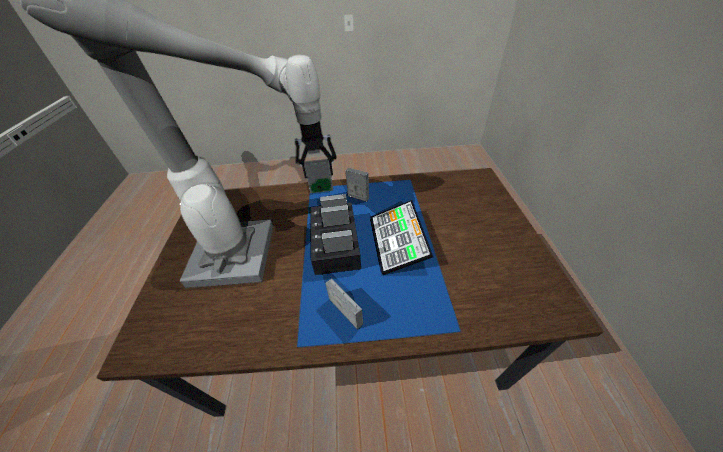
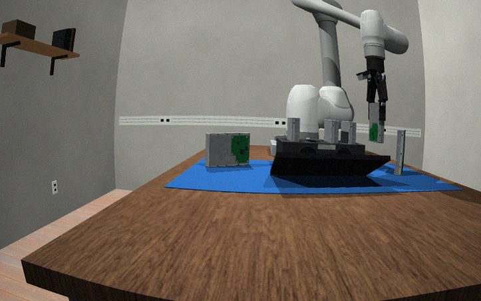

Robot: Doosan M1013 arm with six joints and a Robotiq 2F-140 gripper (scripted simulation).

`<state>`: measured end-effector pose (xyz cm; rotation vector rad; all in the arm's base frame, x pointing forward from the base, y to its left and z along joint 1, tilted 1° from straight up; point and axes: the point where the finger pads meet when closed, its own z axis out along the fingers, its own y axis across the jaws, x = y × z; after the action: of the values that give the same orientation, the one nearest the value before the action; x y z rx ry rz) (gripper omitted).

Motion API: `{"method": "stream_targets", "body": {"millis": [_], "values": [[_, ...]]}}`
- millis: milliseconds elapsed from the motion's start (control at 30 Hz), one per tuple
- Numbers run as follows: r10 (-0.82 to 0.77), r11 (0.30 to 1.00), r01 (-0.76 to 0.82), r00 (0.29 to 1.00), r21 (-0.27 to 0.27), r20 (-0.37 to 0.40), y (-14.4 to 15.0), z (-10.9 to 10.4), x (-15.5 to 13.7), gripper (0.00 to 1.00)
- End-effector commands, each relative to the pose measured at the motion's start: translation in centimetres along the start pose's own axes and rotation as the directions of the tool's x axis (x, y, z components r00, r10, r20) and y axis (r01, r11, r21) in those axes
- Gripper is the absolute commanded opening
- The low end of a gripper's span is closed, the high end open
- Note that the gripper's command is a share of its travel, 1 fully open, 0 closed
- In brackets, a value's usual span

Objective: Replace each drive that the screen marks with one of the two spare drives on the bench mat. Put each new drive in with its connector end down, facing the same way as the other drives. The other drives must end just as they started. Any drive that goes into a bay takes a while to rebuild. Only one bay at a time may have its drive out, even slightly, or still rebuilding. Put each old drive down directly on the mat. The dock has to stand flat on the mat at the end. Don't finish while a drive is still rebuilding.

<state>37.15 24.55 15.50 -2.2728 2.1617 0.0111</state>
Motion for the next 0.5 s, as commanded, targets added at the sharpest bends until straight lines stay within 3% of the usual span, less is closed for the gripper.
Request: {"method": "stream_targets", "body": {"millis": [0, 467], "values": [[0.0, 1.0, 0.0, 1.0, 0.001, 0.001, -0.1, 1.1, 0.0, 0.1], [0.0, 1.0, 0.0, 1.0, 0.001, 0.001, -0.1, 4.3, 0.0, 0.1]]}}
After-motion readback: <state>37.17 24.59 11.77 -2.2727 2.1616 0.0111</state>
